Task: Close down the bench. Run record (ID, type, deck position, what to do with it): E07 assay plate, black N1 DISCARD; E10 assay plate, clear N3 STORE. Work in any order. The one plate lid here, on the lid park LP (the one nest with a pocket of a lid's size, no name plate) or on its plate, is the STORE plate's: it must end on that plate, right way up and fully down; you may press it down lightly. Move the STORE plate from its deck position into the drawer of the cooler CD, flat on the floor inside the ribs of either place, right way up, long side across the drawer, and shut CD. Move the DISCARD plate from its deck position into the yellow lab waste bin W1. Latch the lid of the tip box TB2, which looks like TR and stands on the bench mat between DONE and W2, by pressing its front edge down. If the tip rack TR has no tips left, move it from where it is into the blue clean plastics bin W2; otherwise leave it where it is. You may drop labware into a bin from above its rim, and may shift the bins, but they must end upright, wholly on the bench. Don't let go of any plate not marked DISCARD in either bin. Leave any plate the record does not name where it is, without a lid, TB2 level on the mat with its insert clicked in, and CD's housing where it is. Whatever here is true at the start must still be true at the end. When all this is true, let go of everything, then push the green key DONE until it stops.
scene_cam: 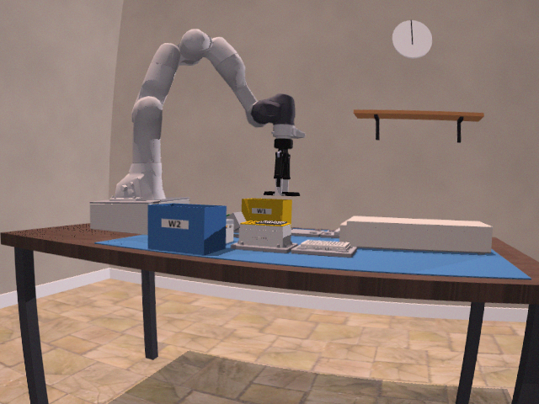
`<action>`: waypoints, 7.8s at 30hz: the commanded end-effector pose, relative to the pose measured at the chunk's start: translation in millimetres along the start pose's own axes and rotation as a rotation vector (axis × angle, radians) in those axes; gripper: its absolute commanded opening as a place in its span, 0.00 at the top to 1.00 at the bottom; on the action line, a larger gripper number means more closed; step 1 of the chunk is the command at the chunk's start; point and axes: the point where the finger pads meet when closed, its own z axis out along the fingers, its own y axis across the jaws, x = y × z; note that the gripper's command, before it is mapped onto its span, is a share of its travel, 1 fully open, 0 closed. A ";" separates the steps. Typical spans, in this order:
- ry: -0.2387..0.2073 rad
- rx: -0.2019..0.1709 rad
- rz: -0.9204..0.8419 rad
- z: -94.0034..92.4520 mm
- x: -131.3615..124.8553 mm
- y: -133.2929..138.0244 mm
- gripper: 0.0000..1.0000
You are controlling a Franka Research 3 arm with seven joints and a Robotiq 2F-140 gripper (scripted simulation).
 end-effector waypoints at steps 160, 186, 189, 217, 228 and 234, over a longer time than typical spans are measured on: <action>0.008 0.003 0.023 -50.1 -110.5 246.7 1.00; 0.008 0.003 0.023 -56.3 -115.6 281.5 1.00; 0.008 0.003 0.023 -56.3 -115.6 281.5 1.00; 0.008 0.003 0.023 2.4 -115.2 281.3 1.00; 0.008 0.003 0.023 26.4 -115.0 281.3 1.00; 0.008 0.003 0.023 33.7 -114.9 281.3 1.00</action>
